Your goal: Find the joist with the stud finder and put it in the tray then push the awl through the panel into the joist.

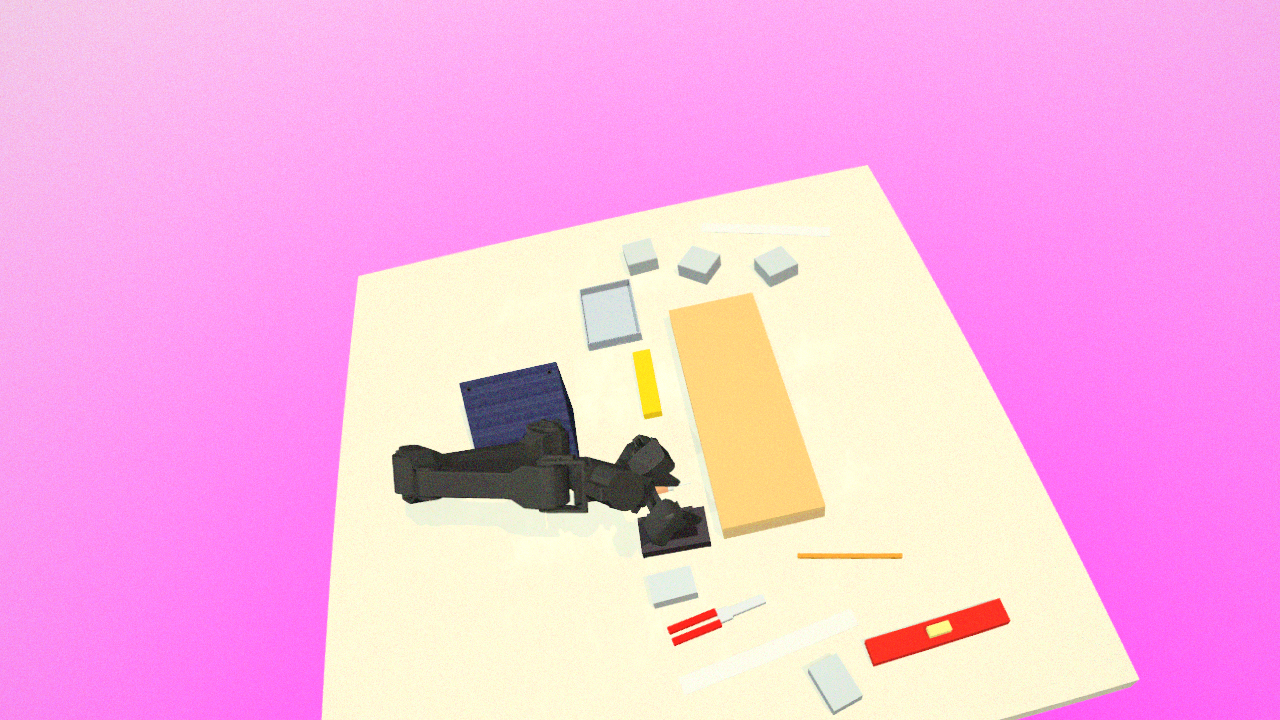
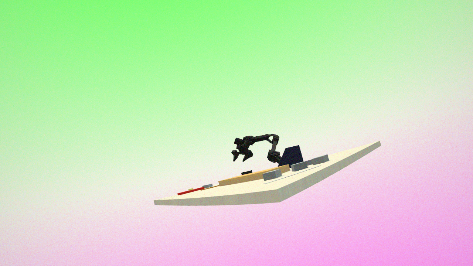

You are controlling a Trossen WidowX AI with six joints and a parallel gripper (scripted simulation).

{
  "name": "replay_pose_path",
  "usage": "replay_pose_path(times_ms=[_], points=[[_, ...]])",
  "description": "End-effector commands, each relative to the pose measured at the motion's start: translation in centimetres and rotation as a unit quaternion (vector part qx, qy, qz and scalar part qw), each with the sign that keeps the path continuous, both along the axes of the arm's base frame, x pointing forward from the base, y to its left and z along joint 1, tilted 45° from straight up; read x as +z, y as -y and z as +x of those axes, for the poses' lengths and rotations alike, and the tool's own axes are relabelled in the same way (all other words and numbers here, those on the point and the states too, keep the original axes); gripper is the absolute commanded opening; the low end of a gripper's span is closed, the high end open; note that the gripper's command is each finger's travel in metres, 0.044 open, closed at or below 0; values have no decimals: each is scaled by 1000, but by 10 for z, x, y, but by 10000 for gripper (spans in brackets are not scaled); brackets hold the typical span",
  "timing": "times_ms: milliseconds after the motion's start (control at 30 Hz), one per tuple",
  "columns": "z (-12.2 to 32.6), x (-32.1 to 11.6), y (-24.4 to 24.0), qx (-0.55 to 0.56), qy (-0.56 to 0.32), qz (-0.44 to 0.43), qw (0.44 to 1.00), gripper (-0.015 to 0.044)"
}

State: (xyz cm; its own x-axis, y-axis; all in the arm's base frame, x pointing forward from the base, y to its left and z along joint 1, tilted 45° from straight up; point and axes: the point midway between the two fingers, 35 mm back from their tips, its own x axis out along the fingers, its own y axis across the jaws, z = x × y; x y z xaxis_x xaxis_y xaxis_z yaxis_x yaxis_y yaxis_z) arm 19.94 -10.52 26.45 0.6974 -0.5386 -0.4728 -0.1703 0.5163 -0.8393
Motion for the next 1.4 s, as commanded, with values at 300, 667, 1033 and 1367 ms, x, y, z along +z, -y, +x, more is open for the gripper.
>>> replay_pose_path(times_ms=[300,667,1033,1367], points=[[-6,-73,22,-292,-67,102,948,440],[-6,-73,22,-292,-67,102,948,440],[-12,-66,28,-292,-67,102,949,440],[-12,-76,37,-293,-68,103,948,440]])
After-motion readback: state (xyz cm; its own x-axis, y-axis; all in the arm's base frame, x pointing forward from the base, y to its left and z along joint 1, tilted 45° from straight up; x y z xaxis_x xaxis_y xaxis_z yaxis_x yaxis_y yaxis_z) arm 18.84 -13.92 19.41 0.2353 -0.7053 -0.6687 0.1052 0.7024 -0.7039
